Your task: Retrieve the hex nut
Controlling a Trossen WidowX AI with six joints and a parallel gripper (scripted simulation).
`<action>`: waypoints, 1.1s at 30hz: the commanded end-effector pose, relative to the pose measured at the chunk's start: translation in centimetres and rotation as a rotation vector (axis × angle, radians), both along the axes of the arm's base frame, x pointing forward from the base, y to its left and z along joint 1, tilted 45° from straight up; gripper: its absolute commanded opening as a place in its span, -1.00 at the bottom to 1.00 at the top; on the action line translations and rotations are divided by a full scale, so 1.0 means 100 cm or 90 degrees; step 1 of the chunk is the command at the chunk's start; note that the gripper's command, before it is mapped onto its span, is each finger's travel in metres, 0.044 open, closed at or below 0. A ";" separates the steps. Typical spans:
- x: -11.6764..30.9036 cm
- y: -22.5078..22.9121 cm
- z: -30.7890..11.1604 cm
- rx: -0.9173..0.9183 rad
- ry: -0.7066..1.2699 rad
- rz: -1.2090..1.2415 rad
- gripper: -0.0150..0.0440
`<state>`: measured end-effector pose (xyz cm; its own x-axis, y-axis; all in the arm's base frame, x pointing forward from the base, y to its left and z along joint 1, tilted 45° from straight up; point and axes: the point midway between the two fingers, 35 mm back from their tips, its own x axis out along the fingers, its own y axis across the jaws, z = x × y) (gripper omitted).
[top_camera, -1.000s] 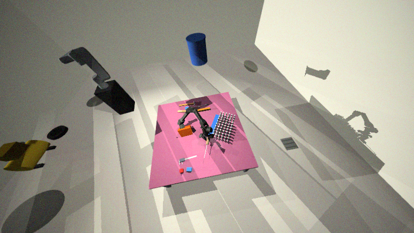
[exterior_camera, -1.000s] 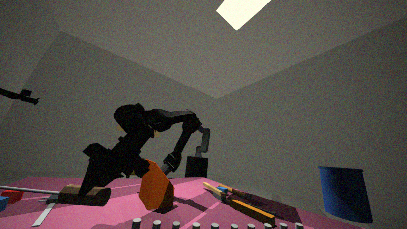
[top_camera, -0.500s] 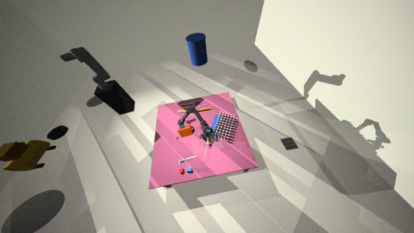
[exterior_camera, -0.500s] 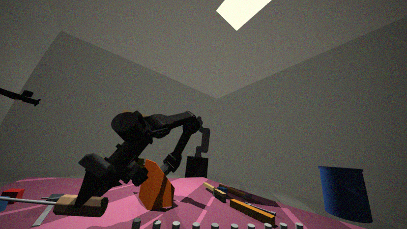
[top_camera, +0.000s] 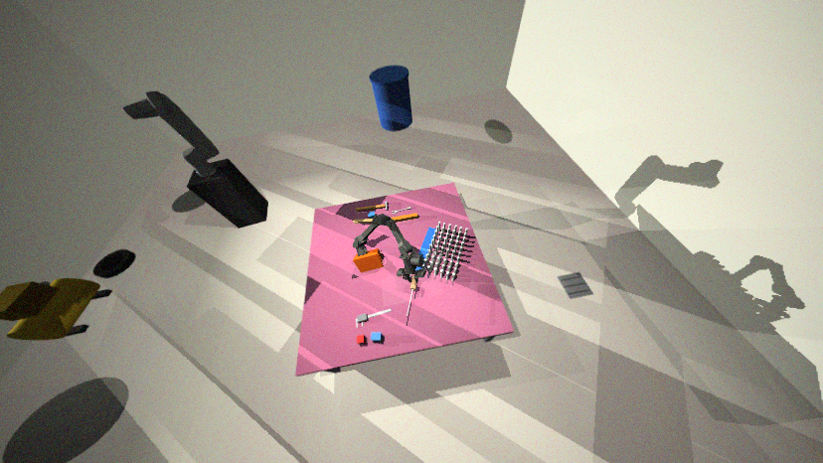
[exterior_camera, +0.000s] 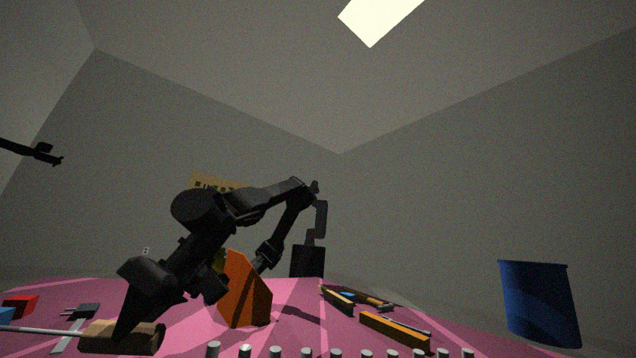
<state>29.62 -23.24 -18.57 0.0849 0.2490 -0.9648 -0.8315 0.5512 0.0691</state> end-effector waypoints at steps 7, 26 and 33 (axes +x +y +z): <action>-0.001 0.009 -0.009 0.002 0.000 -0.006 -0.49; -0.001 0.028 -0.026 0.003 0.000 -0.006 -0.49; -0.002 0.035 -0.032 0.004 0.000 -0.006 -0.49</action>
